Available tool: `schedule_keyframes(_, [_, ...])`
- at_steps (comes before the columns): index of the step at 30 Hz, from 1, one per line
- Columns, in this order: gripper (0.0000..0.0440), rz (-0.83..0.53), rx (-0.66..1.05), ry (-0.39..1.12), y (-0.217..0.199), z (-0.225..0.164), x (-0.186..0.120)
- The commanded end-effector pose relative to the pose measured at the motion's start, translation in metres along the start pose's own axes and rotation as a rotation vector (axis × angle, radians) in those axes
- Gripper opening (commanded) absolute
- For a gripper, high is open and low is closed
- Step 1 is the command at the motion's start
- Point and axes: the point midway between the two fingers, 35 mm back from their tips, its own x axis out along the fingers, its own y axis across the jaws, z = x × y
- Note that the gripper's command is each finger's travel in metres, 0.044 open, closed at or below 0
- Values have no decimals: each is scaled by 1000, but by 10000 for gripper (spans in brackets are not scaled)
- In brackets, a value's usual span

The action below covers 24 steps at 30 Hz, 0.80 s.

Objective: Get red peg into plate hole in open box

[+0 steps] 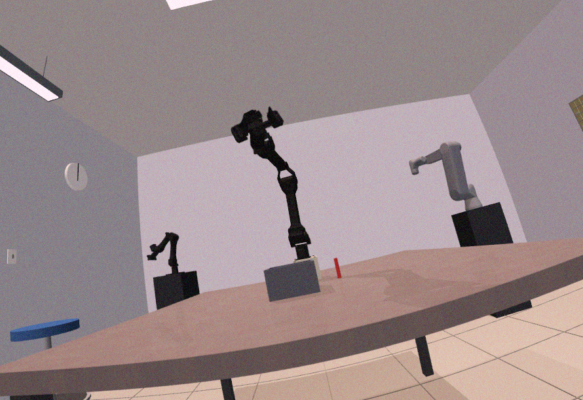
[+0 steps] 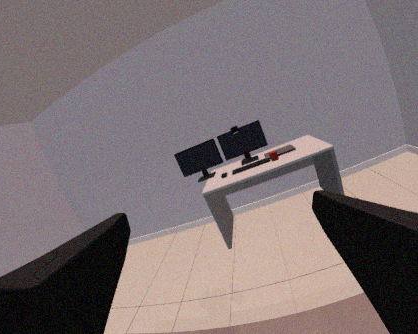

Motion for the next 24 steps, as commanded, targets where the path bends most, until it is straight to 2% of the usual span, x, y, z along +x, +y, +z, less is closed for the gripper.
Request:
schedule_keyframes(1, [440,-44,109,74,-5,-30,1])
schedule_keyframes(13, [440,-180,397,331,7,-130,-6])
schedule_keyframes(24, [440,-352,599,591,34,-223,-39])
